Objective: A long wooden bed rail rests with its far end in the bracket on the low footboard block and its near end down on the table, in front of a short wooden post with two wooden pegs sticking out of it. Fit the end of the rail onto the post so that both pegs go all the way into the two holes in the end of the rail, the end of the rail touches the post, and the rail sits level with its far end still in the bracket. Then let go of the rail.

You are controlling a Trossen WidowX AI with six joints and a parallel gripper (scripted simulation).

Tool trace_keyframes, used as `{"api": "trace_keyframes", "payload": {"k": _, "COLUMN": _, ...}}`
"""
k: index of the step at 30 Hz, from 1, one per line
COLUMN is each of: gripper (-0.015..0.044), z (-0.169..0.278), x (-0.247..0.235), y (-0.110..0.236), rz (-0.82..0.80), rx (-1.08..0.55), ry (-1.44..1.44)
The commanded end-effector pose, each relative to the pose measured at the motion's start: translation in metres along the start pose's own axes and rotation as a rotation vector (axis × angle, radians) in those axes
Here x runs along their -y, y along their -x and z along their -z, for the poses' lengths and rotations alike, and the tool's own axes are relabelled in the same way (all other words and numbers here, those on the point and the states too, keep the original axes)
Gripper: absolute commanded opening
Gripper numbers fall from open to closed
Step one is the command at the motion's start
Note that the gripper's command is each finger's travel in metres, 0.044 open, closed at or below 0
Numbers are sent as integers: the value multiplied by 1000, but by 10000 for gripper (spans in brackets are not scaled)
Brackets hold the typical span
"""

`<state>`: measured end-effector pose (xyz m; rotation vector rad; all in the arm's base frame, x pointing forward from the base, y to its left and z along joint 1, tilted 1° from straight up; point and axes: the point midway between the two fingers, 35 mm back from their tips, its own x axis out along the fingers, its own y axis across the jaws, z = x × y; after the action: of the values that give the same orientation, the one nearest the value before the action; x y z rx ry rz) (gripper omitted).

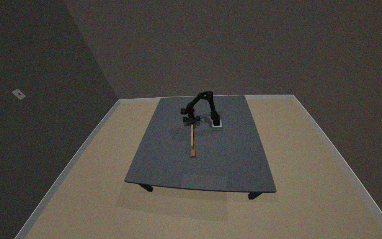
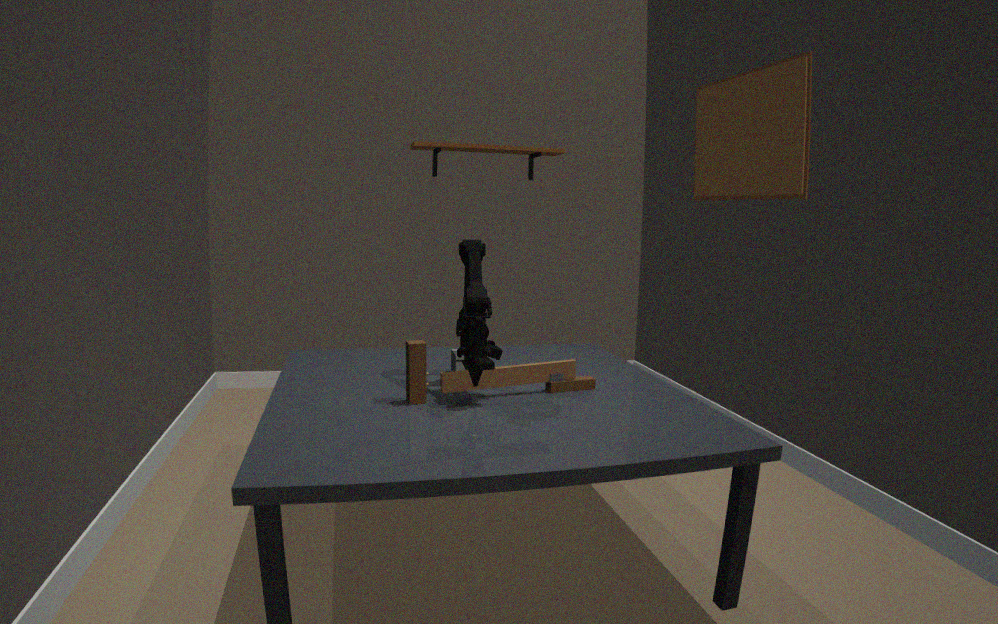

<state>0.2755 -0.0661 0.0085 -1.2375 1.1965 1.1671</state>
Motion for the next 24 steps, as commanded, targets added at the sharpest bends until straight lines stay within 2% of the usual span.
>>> {"api": "trace_keyframes", "payload": {"k": 1, "gripper": 0, "z": 0, "x": 3, "y": 6, "rz": 12, "rx": 3, "ry": -1}}
{"api": "trace_keyframes", "payload": {"k": 24, "gripper": 0, "z": 0, "x": 3, "y": 16, "rz": 12, "rx": 3, "ry": -1}}
